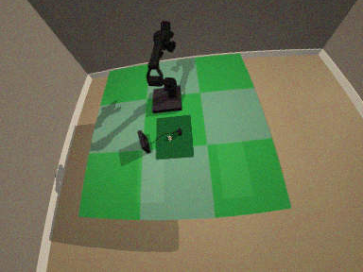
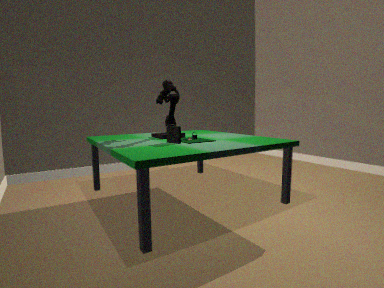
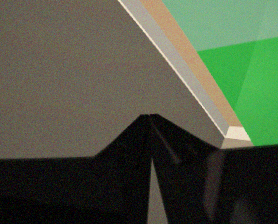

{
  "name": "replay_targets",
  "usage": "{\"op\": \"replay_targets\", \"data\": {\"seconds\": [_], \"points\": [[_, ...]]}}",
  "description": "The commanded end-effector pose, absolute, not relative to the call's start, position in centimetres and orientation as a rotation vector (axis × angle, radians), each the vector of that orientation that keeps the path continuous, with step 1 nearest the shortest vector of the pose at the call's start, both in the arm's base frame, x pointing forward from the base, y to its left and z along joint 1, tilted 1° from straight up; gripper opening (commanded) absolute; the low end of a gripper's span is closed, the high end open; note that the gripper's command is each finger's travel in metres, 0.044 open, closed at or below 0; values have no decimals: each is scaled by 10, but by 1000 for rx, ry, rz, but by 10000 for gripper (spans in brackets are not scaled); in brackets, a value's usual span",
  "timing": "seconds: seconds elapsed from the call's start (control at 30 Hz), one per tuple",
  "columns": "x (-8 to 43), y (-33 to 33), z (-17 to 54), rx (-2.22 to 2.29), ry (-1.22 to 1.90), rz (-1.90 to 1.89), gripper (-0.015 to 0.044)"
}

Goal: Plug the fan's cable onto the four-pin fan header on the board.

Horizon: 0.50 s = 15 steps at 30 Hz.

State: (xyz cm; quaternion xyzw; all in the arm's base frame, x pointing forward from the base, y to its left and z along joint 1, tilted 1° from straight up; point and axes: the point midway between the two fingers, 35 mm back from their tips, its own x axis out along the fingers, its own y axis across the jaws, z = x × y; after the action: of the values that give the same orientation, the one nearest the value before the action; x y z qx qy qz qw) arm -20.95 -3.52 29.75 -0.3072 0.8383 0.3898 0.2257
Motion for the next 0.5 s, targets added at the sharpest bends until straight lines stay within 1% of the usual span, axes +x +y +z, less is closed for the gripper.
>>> {"op": "replay_targets", "data": {"seconds": [0.0,0.17,0.33,0.47], "points": [[-209,-35,297,-847,2312,1075,26],[-212,-27,296,-813,2299,1079,158],[-224,35,287,-593,2192,1086,289],[-220,89,279,-447,2090,1065,394]]}}
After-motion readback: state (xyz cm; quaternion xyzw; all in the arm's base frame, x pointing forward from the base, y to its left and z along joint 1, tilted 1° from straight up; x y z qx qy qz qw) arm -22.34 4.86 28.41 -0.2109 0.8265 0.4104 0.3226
